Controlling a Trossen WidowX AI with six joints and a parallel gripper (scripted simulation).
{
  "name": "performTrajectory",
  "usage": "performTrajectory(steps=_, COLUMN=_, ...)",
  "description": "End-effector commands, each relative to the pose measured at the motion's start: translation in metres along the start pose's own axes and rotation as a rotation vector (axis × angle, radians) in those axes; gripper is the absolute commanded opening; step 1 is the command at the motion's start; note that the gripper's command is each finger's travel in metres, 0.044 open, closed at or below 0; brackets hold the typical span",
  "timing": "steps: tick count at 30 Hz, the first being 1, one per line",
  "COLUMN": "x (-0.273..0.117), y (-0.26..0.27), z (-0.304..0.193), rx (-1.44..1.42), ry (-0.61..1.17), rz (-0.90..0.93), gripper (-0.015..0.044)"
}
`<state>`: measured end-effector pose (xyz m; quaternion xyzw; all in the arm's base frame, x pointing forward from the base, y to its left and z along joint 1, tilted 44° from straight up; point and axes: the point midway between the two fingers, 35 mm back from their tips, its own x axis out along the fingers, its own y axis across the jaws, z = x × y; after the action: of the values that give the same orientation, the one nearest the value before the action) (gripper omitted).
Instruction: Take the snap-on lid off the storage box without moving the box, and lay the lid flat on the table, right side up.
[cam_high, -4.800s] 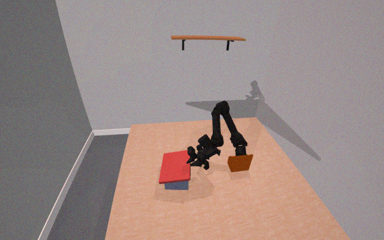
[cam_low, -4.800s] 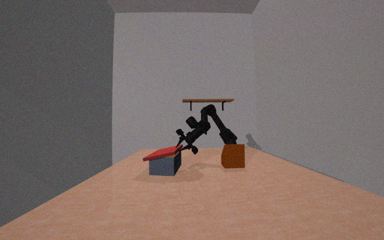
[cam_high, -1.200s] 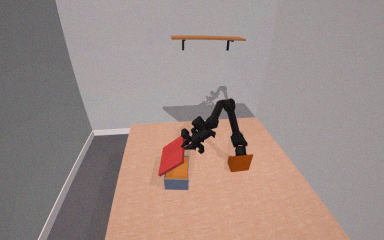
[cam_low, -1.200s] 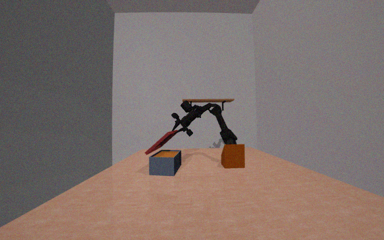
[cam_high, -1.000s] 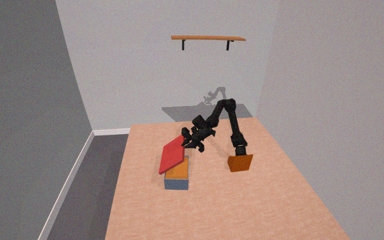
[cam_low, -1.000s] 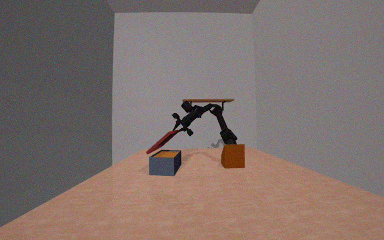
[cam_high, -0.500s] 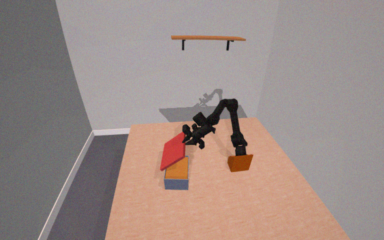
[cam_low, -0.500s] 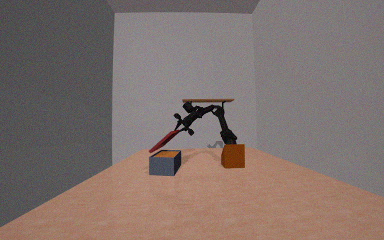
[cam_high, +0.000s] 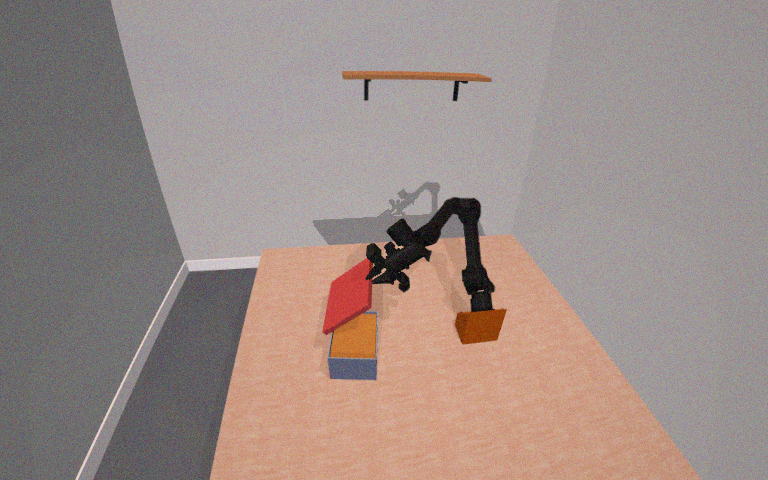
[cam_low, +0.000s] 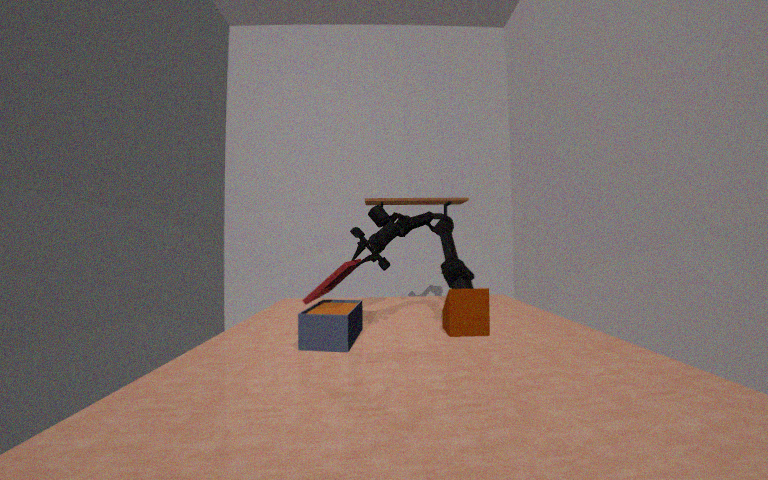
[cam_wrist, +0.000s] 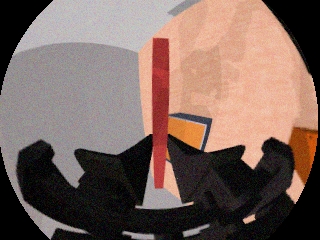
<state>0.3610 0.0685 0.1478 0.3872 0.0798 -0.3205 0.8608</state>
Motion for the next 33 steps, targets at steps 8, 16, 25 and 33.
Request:
performTrajectory(steps=8, x=-0.003, y=0.000, z=0.022, rx=0.002, ry=0.005, rz=0.007, gripper=0.0000)
performTrajectory(steps=16, x=-0.004, y=-0.001, z=0.038, rx=0.002, ry=0.005, rz=0.007, gripper=0.0000)
performTrajectory(steps=25, x=-0.006, y=-0.003, z=0.055, rx=0.001, ry=0.005, rz=0.007, gripper=0.0000)
performTrajectory(steps=33, x=-0.007, y=-0.004, z=0.071, rx=0.001, ry=0.005, rz=0.007, gripper=0.0000)
